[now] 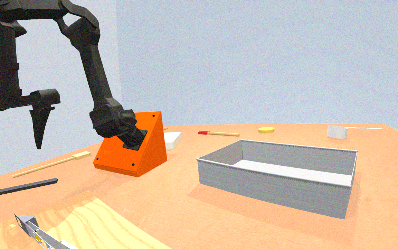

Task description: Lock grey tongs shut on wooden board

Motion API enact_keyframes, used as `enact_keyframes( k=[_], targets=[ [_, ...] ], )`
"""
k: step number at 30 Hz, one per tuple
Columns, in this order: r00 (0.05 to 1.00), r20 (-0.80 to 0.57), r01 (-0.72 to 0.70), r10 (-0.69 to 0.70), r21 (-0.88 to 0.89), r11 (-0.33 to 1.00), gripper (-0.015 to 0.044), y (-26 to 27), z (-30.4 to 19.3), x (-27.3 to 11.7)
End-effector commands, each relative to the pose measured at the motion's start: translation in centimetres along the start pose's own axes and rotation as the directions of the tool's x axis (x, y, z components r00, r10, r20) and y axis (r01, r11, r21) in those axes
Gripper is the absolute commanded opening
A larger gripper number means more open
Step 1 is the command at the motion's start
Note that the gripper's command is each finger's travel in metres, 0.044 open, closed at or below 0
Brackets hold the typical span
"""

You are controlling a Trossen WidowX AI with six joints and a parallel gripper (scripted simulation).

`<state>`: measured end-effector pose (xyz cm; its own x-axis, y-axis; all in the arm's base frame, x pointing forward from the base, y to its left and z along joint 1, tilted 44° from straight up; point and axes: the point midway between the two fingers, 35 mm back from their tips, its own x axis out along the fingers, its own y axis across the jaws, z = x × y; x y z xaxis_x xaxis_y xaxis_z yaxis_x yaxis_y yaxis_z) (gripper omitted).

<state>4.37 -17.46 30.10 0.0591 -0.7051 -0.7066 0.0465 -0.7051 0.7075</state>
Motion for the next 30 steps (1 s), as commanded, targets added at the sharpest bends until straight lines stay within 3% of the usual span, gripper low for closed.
enact_keyframes(
  k=[1,12,30],
  targets=[
    [1.0,-0.011,-0.018,0.018,-0.01,1.0,0.044,-1.5,1.5,-2.4],
    [0.999,-0.008,-0.032,0.032,0.003,0.999,0.044,-1.2,2.0,-6.1],
    [0.999,-0.008,-0.032,0.032,0.003,0.999,0.044,-1.2,2.0,-6.1]
  ],
)
